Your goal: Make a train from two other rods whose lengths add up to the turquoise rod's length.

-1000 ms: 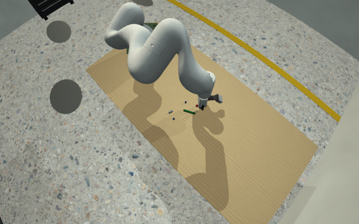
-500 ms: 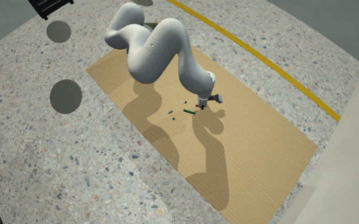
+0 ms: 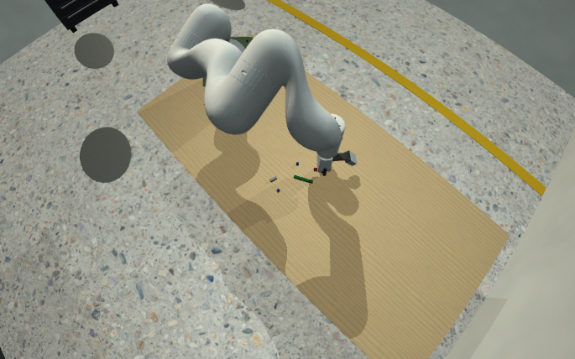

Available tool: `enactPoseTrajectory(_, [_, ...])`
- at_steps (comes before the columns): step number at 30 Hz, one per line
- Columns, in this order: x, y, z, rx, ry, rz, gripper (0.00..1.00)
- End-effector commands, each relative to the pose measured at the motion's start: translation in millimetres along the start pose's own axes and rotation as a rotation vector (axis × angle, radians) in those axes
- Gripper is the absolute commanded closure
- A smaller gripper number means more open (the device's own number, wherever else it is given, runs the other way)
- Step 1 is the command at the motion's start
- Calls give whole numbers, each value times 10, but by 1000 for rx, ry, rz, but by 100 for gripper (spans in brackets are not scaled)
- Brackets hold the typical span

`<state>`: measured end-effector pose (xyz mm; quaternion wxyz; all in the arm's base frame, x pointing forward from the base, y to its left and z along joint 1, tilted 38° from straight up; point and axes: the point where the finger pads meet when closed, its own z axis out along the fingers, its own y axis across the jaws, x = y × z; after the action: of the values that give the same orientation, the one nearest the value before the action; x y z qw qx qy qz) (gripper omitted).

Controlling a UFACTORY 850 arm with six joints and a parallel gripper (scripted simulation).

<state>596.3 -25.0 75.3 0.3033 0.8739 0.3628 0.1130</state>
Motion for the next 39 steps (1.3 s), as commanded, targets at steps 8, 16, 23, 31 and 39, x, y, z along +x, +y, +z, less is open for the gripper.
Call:
enactPoseTrajectory(8, [5, 3, -4, -1, 1, 0, 96])
enactPoseTrajectory(16, [5, 3, -4, -1, 1, 0, 96])
enactPoseTrajectory(23, [5, 3, -79, -1, 1, 0, 96])
enactPoseTrajectory(31, [5, 3, -616, -1, 1, 0, 96])
enactPoseTrajectory(39, [4, 3, -947, -1, 1, 0, 96])
